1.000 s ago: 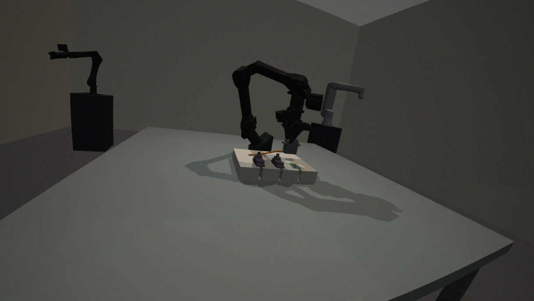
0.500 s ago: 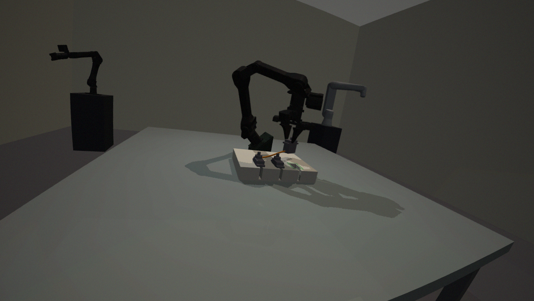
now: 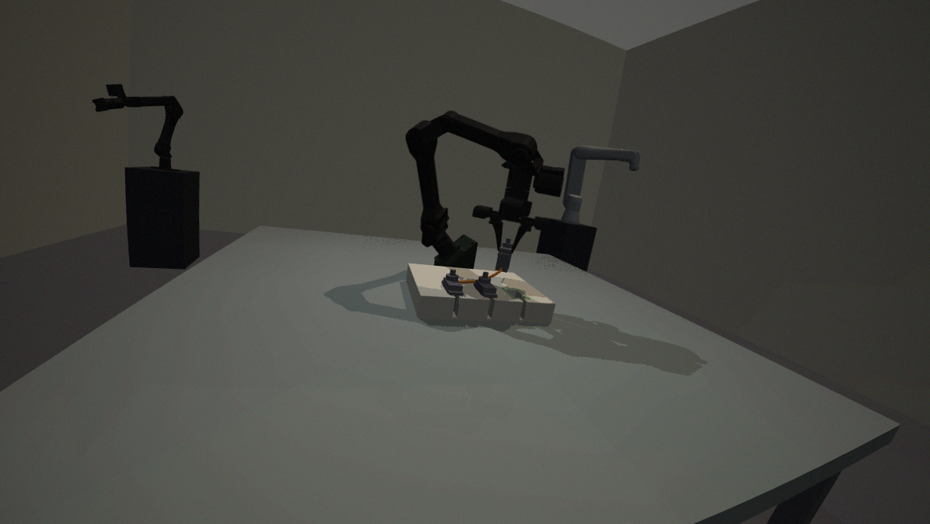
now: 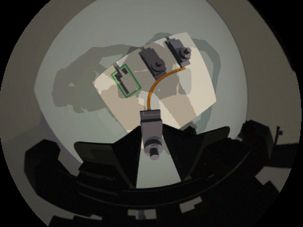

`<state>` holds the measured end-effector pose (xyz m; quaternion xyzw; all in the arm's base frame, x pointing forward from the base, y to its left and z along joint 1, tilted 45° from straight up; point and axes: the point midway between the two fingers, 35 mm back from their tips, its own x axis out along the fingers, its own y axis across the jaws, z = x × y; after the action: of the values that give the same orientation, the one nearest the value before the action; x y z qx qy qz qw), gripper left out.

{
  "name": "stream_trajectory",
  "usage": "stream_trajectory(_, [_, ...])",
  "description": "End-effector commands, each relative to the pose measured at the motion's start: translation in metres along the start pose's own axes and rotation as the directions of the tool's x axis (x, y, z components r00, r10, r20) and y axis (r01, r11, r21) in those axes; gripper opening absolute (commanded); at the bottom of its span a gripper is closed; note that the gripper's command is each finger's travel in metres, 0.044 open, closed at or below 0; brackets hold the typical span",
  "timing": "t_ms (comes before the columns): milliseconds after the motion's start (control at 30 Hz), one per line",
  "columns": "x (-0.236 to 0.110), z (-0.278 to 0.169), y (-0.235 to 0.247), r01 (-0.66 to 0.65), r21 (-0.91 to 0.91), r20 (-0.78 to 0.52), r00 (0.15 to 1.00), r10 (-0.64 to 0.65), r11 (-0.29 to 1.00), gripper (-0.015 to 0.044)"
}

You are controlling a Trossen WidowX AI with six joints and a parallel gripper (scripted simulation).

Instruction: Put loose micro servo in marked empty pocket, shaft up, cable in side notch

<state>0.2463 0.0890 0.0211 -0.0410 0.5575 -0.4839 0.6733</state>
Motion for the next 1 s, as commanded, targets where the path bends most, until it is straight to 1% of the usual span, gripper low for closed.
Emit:
stream_trajectory(0, [-0.003,0.000,0.002,-0.011,-0.115,-0.002,1.000,0.011,0.993,0.0000])
stream_trajectory(267, [-0.003,0.000,0.002,-0.011,-0.380,-0.002,1.000,0.011,0.925,0.0000])
stream_trajectory(333, [-0.003,0.000,0.002,-0.011,-0.421,-0.002,1.000,0.011,0.907,0.0000])
stream_trajectory(567, [-0.003,0.007,0.006,-0.011,-0.426,-0.002,1.000,0.011,0.905,0.0000])
stream_trajectory(967, [-0.003,0.049,0.028,-0.011,-0.424,0.000,1.000,0.012,0.905,0.0000])
